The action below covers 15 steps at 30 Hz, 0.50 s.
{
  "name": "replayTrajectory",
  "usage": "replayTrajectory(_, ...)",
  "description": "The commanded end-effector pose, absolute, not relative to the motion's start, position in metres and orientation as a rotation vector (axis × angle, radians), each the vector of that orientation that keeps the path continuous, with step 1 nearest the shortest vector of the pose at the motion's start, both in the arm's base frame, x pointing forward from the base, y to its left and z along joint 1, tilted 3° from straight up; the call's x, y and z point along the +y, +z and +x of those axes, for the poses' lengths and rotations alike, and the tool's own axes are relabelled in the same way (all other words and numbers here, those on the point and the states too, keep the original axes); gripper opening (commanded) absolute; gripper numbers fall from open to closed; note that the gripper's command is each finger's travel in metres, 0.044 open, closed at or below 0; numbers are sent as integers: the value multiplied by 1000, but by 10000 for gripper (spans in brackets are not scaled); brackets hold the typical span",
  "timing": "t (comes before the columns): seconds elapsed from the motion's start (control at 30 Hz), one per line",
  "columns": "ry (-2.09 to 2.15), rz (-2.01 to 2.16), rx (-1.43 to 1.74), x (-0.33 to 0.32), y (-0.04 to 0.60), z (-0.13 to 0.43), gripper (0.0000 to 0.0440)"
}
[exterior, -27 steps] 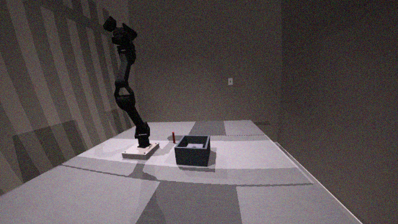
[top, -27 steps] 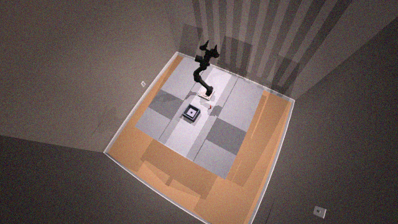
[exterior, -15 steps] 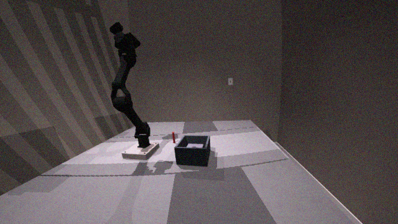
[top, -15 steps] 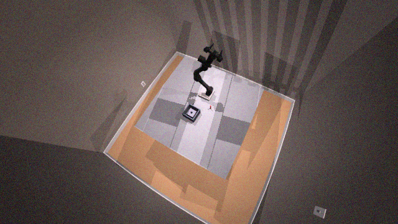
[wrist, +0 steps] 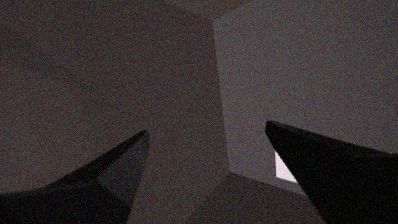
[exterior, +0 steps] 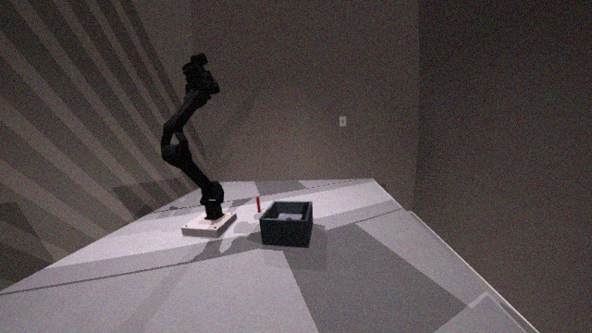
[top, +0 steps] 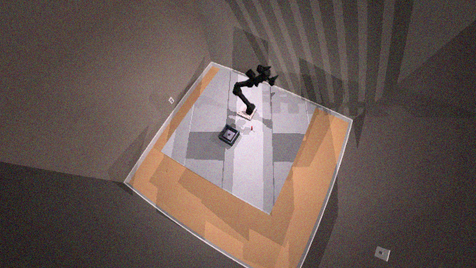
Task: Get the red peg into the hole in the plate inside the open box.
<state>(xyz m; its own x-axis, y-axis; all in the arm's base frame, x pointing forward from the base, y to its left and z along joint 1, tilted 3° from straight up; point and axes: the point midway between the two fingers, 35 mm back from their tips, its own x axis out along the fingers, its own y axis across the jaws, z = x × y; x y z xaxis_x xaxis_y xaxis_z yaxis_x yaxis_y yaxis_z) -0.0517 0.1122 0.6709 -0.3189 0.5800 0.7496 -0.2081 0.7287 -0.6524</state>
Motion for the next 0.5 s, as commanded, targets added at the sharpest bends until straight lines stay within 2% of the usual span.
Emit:
replayTrajectory(0.0, 916, -349, -1622, 139, 651, -45, 440)
replayTrajectory(0.47, 1197, -466, -1158, 216, 569, -5, 440)
